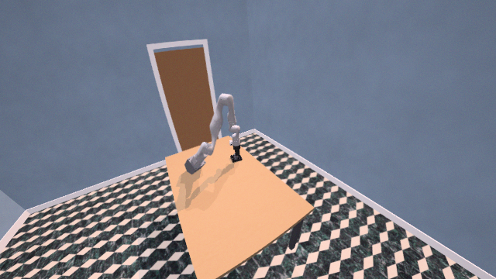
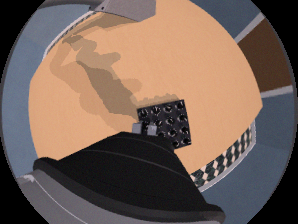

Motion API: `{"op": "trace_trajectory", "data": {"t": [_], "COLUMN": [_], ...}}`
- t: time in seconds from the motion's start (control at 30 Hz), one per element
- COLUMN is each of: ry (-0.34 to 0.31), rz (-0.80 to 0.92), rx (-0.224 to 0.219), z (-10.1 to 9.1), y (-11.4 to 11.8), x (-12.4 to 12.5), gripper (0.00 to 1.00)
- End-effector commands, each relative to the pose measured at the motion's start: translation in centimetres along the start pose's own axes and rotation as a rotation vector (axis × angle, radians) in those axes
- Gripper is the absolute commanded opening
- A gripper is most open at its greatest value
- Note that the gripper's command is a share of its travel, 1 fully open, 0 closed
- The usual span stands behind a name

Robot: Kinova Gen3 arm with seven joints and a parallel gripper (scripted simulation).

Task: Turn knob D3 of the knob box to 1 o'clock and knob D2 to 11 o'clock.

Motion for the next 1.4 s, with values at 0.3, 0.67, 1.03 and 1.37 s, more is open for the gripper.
{"op": "trace_trajectory", "data": {"t": [0.3, 0.67, 1.03, 1.37], "ry": [0.001, 0.001, 0.001, 0.001], "rz": [-0.025, -0.025, -0.025, -0.025], "rx": [-0.002, -0.002, -0.002, -0.002], "z": [-0.02, -0.02, -0.02, -0.02], "y": [0.04, 0.04, 0.04, 0.04], "x": [-0.04, -0.04, -0.04, -0.04], "gripper": [0.3, 0.46, 0.46, 0.46]}}
Point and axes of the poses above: the point where the finger pads meet when closed, its own z axis out along the fingers, its own y axis across the jaws, x = y × z, the point moved 9 cm from there along -z, back along the fingers
